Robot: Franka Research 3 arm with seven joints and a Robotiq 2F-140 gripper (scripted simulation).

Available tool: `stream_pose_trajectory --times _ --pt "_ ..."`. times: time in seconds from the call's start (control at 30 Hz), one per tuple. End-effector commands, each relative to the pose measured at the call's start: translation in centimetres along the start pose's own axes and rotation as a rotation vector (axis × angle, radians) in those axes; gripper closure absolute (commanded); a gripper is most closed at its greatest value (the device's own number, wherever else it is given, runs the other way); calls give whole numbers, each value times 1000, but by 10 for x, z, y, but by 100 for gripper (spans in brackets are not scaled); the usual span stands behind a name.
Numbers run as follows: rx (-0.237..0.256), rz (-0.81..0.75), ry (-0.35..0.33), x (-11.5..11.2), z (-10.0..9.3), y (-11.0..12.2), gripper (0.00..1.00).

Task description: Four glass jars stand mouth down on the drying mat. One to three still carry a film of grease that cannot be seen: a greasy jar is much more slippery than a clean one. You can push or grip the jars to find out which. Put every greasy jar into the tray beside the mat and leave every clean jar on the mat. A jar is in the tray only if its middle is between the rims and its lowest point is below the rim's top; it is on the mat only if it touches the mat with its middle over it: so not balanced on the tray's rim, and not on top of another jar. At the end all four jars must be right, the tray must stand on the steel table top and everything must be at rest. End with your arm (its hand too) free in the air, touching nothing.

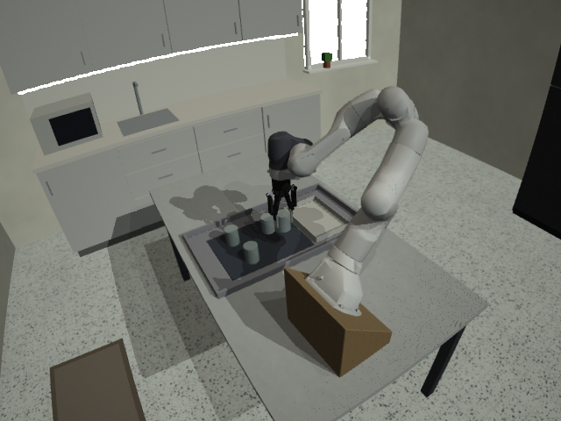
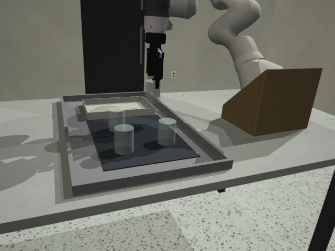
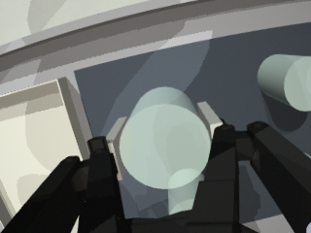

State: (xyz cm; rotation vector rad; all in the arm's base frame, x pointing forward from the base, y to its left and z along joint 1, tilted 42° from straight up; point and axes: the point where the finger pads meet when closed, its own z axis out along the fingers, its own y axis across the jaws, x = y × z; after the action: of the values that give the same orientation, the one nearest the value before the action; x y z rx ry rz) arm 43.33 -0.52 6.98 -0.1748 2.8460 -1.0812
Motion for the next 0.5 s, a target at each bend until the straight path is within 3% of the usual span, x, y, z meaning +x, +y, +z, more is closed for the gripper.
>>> stream_pose_trajectory --times 0.0,0.47 --pt "8 -16 8 2 -10 -2 100" --pt "8 -16 8 0 -39 -5 100"
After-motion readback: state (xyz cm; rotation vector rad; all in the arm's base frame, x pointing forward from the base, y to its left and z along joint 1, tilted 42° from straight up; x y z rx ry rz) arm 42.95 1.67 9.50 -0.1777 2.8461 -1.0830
